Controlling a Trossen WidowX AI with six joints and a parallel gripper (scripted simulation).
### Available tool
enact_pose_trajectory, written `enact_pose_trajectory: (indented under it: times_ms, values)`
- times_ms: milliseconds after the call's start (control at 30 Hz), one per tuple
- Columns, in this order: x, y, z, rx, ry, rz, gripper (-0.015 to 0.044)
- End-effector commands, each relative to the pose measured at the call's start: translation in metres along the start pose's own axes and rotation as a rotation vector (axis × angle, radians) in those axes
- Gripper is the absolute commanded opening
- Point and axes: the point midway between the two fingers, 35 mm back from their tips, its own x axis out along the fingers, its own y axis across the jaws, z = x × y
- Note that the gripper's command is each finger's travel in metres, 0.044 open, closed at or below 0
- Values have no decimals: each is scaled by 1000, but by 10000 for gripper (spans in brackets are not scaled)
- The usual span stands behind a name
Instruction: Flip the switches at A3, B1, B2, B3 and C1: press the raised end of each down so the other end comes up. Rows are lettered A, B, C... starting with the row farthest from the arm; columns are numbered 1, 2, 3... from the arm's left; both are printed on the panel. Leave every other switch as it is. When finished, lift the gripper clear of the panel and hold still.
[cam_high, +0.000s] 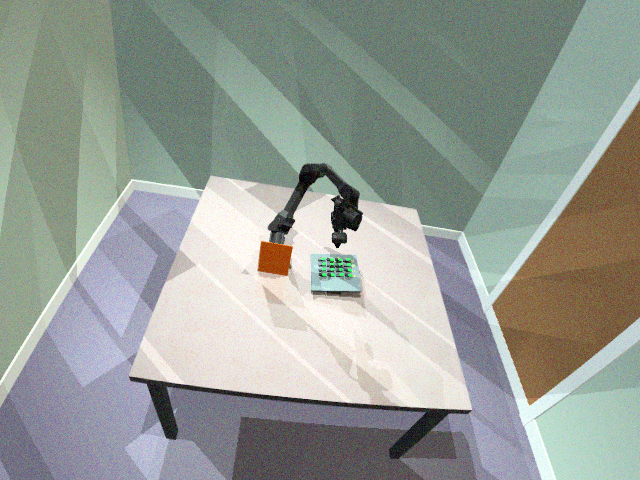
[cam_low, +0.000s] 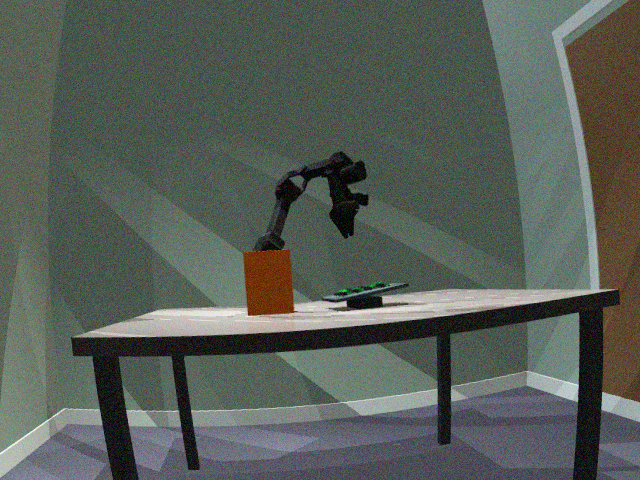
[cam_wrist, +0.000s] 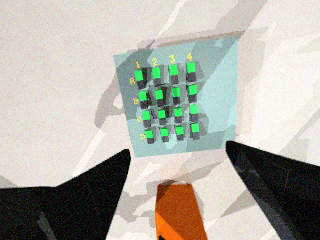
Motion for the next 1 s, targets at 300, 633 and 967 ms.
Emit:
enact_pose_trajectory:
  times_ms: [300,633,967]
  values:
    - [98,-12,57,-33,-3,9,138]
    - [133,-11,56,-33,-30,12,0]
    - [144,-11,56,-33,-30,12,0]
